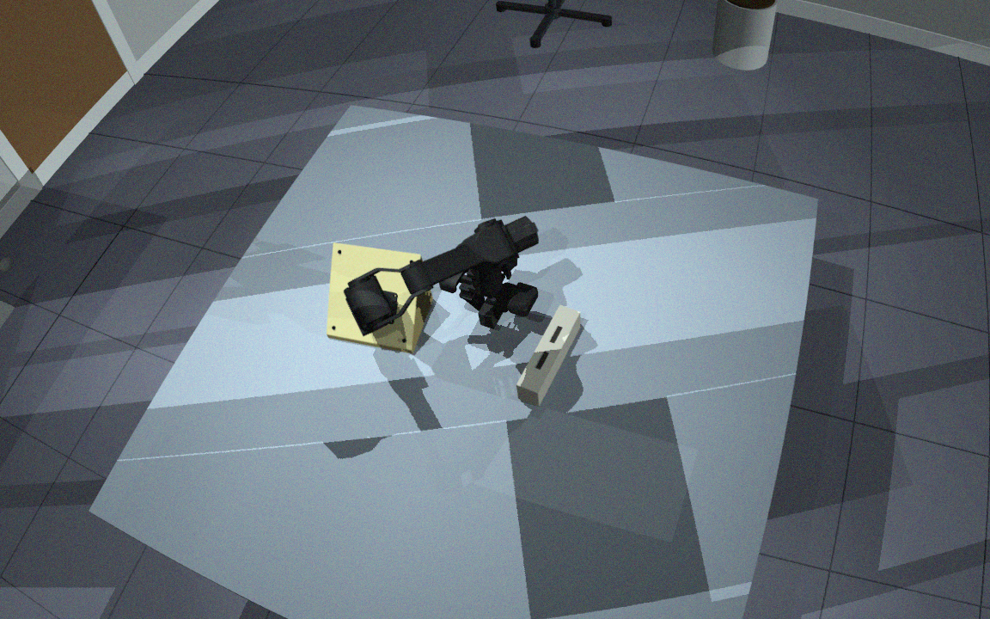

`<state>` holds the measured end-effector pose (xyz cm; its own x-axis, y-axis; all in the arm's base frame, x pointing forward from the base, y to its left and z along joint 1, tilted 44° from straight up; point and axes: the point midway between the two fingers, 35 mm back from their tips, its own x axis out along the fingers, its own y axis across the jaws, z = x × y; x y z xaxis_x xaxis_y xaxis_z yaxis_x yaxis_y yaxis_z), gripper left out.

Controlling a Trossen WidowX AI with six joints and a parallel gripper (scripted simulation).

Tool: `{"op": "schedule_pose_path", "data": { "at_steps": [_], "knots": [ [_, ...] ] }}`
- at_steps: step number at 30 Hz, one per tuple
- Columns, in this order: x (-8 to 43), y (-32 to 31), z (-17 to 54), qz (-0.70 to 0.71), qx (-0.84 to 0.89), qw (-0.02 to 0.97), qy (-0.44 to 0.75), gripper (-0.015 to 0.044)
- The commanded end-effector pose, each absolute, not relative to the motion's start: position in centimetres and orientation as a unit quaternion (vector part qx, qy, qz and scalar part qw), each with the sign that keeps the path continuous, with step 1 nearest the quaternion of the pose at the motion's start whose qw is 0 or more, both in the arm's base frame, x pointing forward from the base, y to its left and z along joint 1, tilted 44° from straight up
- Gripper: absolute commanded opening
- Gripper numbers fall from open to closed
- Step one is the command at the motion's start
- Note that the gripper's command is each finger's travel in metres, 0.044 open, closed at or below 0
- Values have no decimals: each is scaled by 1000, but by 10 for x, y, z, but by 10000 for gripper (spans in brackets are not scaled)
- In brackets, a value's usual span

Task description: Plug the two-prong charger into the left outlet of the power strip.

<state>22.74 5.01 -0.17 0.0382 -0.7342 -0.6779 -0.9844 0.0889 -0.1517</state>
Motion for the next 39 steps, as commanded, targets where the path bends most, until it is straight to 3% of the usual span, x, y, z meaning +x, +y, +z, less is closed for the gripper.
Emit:
{"op": "schedule_pose_path", "data": {
  "at_steps": [1, 39],
  "knots": [
    [228, 50, -3, 179, -634, 339, 672, 0],
    [236, 41, -16, -30, -482, 521, 704, 0]
  ]
}}
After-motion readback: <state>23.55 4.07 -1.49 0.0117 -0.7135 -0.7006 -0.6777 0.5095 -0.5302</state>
